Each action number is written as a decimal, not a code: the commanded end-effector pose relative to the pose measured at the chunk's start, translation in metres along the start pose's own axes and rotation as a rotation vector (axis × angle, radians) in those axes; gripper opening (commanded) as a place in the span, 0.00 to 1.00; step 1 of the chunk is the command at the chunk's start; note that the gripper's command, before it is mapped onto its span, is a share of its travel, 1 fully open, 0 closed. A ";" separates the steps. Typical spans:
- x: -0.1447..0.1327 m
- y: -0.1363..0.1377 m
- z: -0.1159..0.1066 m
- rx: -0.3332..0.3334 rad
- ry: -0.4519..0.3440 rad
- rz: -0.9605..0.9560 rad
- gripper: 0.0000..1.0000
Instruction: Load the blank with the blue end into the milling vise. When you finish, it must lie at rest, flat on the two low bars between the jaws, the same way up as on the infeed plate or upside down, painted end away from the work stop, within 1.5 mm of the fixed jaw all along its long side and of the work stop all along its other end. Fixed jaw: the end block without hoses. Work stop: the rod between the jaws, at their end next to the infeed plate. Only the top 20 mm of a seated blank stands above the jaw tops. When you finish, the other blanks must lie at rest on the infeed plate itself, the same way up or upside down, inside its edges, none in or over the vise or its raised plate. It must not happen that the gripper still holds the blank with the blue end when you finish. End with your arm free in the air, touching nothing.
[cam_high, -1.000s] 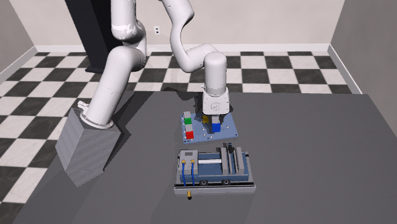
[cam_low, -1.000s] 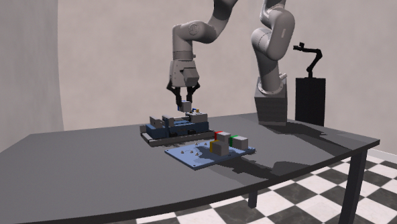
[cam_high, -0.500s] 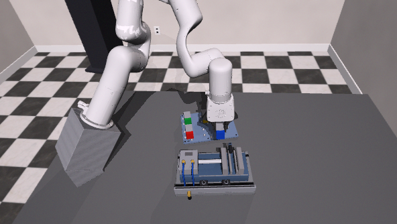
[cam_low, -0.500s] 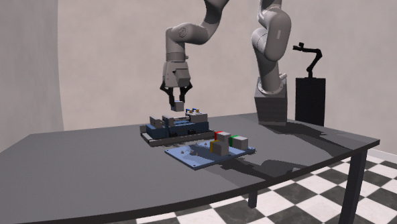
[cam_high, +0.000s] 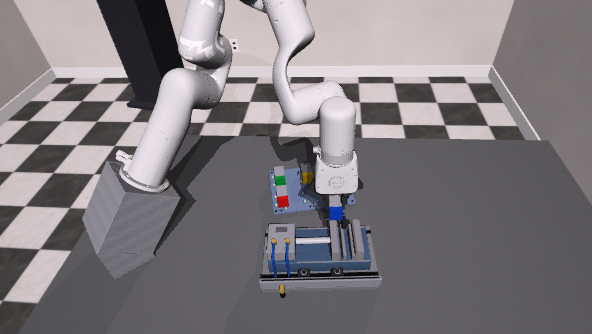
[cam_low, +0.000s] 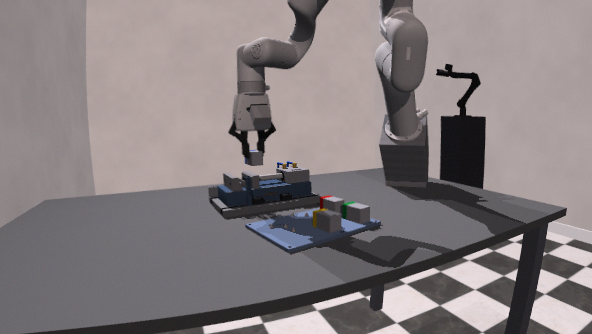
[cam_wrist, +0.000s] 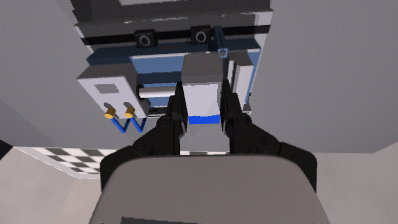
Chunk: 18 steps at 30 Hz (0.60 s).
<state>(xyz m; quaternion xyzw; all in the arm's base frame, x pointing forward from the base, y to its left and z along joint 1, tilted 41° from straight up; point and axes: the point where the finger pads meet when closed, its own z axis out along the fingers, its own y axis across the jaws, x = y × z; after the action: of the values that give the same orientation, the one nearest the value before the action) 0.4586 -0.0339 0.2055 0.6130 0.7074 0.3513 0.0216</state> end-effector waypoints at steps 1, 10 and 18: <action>-0.028 0.013 0.001 -0.001 0.002 -0.002 0.00; -0.037 0.016 0.001 -0.002 0.001 -0.001 0.00; -0.080 0.033 0.004 -0.001 0.002 -0.002 0.00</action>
<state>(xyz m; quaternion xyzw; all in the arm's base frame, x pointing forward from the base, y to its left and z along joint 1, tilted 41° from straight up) 0.4934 -0.0838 0.1920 0.6129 0.7074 0.3515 0.0216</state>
